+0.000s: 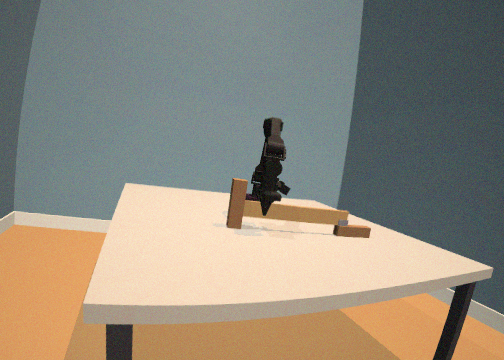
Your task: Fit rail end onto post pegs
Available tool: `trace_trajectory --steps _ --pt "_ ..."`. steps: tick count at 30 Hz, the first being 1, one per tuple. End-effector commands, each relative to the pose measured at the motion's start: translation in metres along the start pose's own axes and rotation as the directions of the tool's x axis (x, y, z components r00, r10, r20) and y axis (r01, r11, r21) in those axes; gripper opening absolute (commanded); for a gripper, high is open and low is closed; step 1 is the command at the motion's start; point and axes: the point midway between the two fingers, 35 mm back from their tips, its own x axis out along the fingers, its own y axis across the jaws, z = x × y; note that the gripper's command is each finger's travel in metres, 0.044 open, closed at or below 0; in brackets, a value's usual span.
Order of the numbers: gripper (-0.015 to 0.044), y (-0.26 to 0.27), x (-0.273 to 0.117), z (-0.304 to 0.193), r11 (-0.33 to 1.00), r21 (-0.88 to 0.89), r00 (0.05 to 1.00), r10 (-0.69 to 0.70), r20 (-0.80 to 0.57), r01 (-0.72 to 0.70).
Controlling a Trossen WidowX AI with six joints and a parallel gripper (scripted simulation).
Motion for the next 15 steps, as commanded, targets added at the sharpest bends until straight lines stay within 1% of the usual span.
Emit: trace_trajectory --steps 1,11,15 --pt "0.0184 0.0001 0.0001 0.0 1.0 0.0 1.0 0.0 0.0 0.0" --pt "0.044 0.0001 0.0001 0.0 1.0 0.0 1.0 0.0 0.0 0.0" --pt "0.044 0.0001 0.0001 0.0 1.0 0.0 1.0 0.0 0.0 0.0"
